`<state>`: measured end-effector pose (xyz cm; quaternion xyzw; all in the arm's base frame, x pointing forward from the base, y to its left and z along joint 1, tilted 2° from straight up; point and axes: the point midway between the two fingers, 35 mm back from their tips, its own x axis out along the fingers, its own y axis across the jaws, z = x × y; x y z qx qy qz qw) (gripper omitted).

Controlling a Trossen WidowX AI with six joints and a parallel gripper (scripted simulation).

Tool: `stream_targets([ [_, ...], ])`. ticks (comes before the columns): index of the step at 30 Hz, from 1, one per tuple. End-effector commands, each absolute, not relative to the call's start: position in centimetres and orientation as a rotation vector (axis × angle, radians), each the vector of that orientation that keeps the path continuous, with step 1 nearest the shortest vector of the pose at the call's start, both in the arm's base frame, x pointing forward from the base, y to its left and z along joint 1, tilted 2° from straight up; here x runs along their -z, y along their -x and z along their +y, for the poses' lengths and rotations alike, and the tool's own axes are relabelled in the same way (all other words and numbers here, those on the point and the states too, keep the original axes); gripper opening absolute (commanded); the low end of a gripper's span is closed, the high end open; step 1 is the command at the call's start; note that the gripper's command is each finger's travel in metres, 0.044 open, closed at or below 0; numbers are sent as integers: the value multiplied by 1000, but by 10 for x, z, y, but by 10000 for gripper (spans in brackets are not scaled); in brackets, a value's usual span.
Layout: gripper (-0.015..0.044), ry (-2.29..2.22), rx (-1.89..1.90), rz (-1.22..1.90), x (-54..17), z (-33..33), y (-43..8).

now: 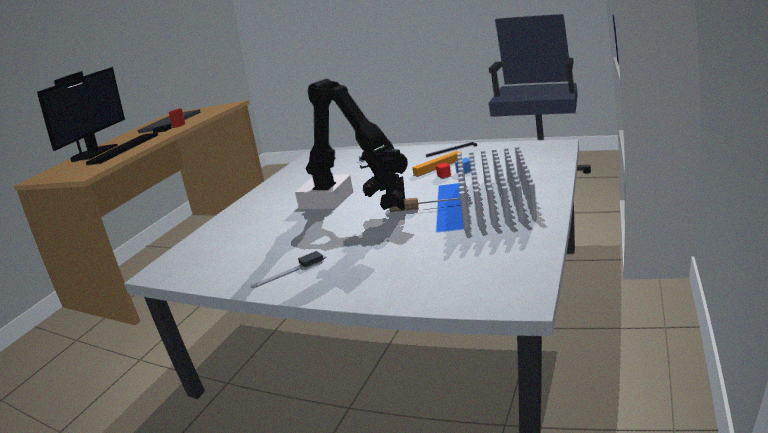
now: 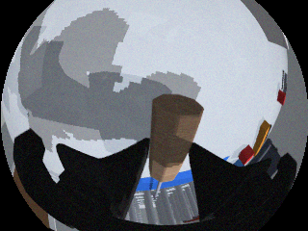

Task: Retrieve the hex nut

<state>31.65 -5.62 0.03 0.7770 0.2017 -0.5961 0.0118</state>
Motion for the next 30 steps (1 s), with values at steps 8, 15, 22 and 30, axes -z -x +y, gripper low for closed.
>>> stream_targets([
  [8, 0, -2422, 1855, 642, 0, -57, -308],
  [15, 0, -2422, 1855, 642, 1, -59, -302],
  [22, 0, -2422, 1856, 642, 1, -61, -297],
  [30, 0, -2421, 1857, 642, 1, -63, -291],
])
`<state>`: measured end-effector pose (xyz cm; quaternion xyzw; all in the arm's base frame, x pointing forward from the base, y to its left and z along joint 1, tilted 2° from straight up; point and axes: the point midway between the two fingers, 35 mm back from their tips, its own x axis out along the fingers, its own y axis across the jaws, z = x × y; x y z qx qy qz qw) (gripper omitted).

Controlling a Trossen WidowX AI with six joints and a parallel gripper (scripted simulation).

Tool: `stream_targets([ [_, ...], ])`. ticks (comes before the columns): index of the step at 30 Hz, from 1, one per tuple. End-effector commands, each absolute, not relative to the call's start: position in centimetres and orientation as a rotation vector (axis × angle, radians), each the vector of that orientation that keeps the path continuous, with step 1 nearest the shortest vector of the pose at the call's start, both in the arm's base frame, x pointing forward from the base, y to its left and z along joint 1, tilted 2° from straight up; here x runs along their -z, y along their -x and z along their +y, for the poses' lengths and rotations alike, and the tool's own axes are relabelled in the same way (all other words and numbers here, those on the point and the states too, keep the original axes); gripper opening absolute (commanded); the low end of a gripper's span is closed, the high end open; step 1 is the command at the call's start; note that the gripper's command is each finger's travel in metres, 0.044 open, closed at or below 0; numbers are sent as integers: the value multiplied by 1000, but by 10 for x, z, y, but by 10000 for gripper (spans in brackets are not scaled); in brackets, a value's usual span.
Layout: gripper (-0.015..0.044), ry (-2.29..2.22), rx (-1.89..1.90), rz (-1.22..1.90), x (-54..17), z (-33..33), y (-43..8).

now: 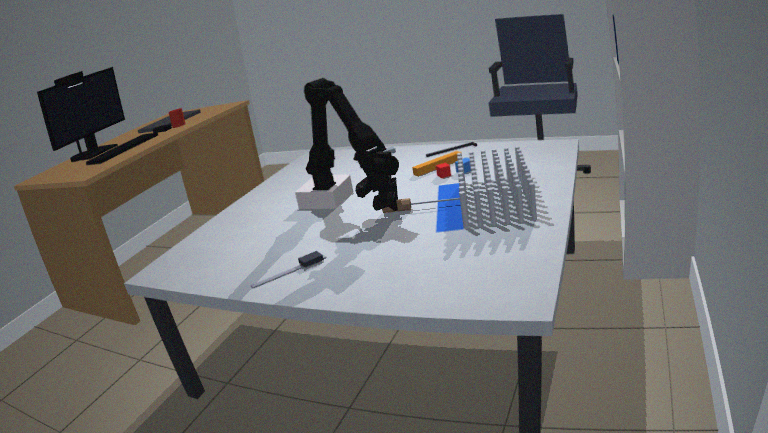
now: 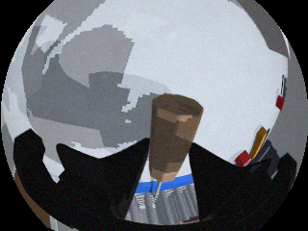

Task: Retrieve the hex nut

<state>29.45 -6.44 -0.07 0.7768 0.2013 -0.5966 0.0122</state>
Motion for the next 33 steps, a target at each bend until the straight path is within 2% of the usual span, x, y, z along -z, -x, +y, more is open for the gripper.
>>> stream_targets([
  [1, 0, -2421, 1857, 642, 1, -64, -290],
  [33, 0, -2421, 1857, 641, -9, -68, -281],
])
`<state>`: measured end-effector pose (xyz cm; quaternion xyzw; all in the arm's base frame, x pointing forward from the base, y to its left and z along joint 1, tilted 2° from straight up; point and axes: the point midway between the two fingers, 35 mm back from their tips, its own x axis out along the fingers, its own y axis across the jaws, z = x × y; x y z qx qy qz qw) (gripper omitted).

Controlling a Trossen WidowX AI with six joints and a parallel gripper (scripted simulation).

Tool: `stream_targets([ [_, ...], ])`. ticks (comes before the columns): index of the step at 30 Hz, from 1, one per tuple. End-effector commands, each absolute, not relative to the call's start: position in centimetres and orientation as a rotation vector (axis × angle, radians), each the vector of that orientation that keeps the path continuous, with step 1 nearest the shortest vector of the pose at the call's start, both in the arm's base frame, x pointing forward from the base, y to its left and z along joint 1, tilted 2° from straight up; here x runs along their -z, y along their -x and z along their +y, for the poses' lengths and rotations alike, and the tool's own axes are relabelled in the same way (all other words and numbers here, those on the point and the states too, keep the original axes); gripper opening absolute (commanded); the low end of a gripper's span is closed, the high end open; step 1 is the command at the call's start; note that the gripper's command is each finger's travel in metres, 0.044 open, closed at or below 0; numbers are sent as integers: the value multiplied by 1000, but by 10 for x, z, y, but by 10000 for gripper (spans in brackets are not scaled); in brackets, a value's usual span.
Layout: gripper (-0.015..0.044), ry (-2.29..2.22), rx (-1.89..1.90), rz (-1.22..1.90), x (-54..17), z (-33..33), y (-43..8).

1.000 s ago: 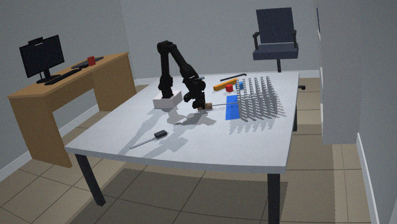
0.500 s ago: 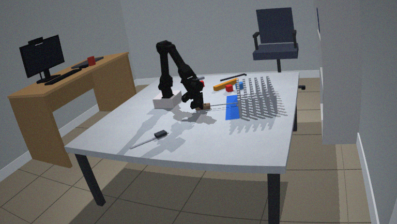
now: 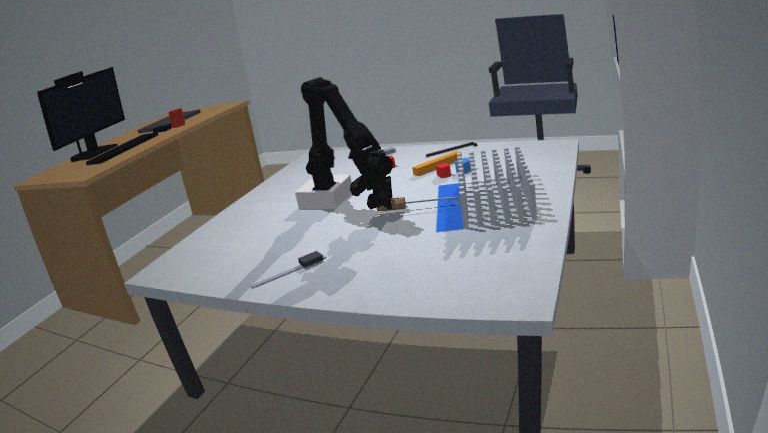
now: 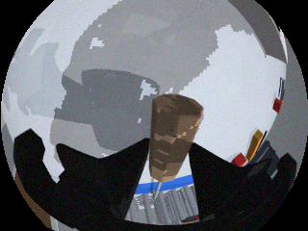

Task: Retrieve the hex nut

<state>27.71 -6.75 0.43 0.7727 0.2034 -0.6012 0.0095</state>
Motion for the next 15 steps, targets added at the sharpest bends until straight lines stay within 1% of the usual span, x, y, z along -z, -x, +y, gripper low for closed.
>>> stream_targets([
  [1, 0, -2421, 1857, 641, -10, -68, -281],
  [10, 0, -2422, 1857, 639, -18, -69, -283],
  [15, 0, -2421, 1858, 639, -21, -72, -272],
])
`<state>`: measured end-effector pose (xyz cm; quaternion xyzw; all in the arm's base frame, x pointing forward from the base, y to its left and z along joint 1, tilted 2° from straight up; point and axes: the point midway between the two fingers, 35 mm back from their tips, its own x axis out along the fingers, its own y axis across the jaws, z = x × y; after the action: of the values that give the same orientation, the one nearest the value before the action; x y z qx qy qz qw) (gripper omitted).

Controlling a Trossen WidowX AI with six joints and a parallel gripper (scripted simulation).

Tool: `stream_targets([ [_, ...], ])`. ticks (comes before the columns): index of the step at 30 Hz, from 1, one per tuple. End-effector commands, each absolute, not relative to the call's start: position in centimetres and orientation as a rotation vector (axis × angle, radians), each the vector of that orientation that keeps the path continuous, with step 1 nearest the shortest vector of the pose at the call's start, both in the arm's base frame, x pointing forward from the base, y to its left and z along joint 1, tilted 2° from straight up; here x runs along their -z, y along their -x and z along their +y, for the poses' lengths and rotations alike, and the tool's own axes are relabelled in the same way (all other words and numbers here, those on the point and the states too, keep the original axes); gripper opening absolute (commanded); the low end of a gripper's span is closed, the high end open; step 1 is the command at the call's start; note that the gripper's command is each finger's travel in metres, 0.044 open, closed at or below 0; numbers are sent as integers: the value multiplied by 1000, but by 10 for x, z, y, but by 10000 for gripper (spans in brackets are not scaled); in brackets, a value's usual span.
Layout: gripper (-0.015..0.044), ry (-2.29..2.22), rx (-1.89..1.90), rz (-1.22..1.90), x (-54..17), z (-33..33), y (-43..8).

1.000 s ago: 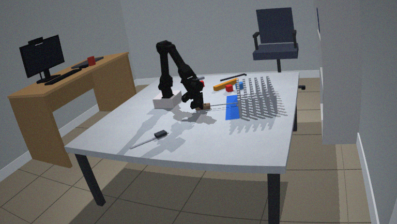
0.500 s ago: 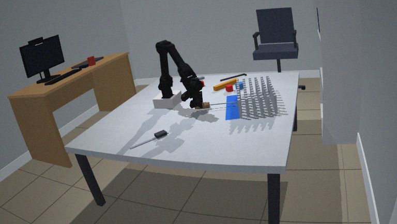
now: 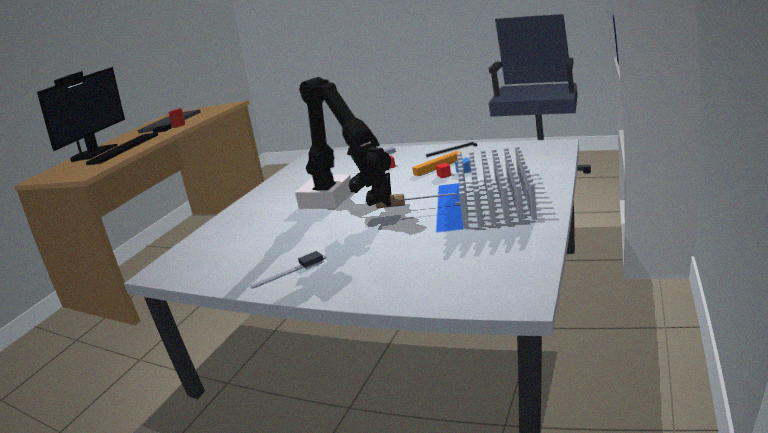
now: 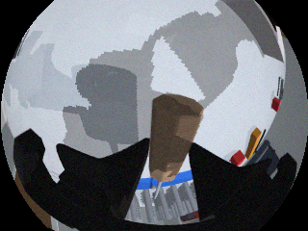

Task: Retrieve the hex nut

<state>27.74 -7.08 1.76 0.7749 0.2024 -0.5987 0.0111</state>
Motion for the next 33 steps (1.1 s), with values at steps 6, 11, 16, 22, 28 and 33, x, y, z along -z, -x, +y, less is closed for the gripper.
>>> stream_targets([
  [6, 0, -2418, 1863, 639, -22, -79, -243],
  [11, 0, -2416, 1862, 641, -27, -80, -242],
  [16, 0, -2417, 1860, 640, -50, -82, -247],
  [22, 0, -2418, 1859, 639, -82, -83, -251],
  [28, 0, -2420, 1860, 637, -115, -82, -251],
  [33, 0, -2422, 1860, 634, -142, -80, -248],
])
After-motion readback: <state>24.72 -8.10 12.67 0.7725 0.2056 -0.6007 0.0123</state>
